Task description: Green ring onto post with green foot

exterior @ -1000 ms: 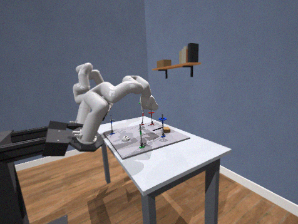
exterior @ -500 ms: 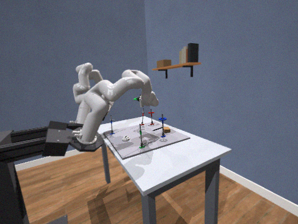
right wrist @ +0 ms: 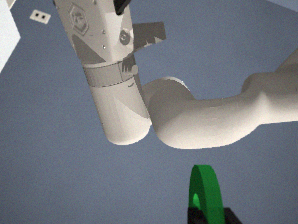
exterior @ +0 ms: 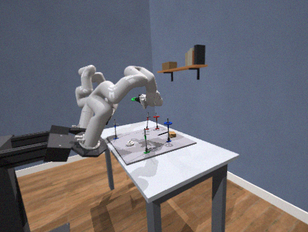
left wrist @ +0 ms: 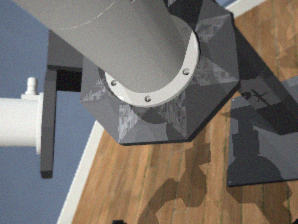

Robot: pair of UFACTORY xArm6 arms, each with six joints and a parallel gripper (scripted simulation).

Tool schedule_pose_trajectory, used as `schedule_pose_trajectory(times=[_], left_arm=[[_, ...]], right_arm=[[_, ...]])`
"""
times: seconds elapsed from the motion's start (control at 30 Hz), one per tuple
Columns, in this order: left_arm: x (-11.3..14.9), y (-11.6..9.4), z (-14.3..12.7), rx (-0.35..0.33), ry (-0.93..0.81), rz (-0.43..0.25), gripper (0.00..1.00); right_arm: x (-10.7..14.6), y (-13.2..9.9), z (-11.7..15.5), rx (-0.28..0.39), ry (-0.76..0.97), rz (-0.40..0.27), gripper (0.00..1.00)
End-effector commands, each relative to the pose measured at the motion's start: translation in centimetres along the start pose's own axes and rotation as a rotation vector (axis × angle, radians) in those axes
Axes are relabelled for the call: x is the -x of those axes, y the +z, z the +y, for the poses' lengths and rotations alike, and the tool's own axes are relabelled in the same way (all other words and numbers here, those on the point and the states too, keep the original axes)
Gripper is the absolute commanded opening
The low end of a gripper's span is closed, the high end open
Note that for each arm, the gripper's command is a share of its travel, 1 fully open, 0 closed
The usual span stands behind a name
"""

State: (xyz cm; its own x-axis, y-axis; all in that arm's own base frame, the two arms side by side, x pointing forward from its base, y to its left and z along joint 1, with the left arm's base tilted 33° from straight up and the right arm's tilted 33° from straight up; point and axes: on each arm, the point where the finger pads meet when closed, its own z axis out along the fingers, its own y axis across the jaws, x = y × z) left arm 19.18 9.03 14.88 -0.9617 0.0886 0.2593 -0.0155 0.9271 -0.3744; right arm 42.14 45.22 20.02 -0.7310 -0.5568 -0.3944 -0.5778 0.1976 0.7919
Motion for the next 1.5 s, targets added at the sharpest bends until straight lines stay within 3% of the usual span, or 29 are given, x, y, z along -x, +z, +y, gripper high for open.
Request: schedule_pose_trajectory(times=[0.0, 0.3, 0.37, 0.53, 0.63, 0.87, 1.0, 1.47], left_arm=[[0.0, 0.0, 0.0, 0.001, 0.0, -0.001, 1.0], [0.0, 0.0, 0.0, 0.001, 0.0, -0.001, 1.0], [0.0, 0.0, 0.0, 0.001, 0.0, -0.001, 1.0], [0.0, 0.0, 0.0, 0.001, 0.0, -0.001, 1.0], [0.0, 0.0, 0.0, 0.001, 0.0, -0.001, 1.0], [0.0, 0.0, 0.0, 0.001, 0.0, -0.001, 1.0], [0.0, 0.0, 0.0, 0.001, 0.0, -0.001, 1.0], [0.0, 0.0, 0.0, 0.001, 0.0, -0.001, 1.0]], right_arm=[[-3.6, -0.4, 3.1, 0.031, -0.06, 0.091, 0.0], [-9.3, -1.2, 6.8, 0.09, -0.139, 0.24, 0.0], [-9.3, -1.2, 6.8, 0.09, -0.139, 0.24, 0.0], [-12.4, -1.8, 8.6, 0.121, -0.17, 0.314, 0.0], [-11.7, -4.7, 6.6, 0.093, -0.133, 0.256, 0.0], [-12.2, -9.4, 4.3, 0.066, -0.09, 0.2, 0.0], [-12.3, -10.7, 3.6, 0.057, -0.078, 0.182, 0.0], [-15.8, -19.4, 0.8, 0.011, 0.002, 0.08, 0.0]])
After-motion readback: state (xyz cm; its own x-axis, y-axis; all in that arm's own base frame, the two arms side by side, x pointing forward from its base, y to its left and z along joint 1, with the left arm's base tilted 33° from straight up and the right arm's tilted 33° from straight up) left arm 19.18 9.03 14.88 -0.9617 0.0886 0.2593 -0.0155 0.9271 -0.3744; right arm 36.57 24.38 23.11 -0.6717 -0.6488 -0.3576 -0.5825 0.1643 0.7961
